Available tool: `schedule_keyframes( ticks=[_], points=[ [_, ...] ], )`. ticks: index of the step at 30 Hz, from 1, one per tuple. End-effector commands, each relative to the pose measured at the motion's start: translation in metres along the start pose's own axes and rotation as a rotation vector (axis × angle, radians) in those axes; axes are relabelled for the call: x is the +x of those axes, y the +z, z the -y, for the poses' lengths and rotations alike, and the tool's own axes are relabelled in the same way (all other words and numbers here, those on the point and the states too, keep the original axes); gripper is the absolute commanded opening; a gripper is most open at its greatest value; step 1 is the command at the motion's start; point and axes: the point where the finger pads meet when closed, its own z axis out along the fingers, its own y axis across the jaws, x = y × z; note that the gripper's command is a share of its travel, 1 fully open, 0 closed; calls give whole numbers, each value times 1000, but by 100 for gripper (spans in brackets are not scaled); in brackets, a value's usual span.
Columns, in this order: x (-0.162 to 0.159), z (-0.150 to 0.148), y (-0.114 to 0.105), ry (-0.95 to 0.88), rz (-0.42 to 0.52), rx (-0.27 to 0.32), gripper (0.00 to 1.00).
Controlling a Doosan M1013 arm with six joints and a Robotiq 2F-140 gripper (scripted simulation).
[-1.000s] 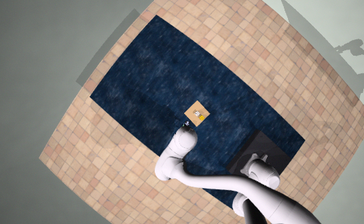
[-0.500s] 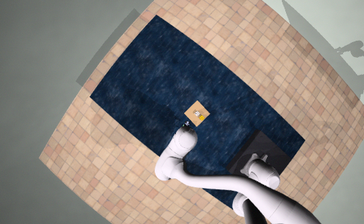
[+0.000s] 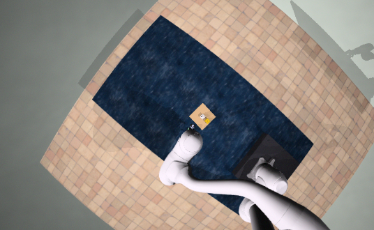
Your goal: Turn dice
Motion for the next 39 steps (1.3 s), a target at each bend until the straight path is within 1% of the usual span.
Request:
schedule_keyframes(
  ticks=[1, 10, 39],
  points=[
    [0, 0, 1, 0, 0, 0, 28],
    [0, 0, 7, 0, 0, 0, 28],
    [0, 0, 44, 0, 0, 0, 28]
  ],
)
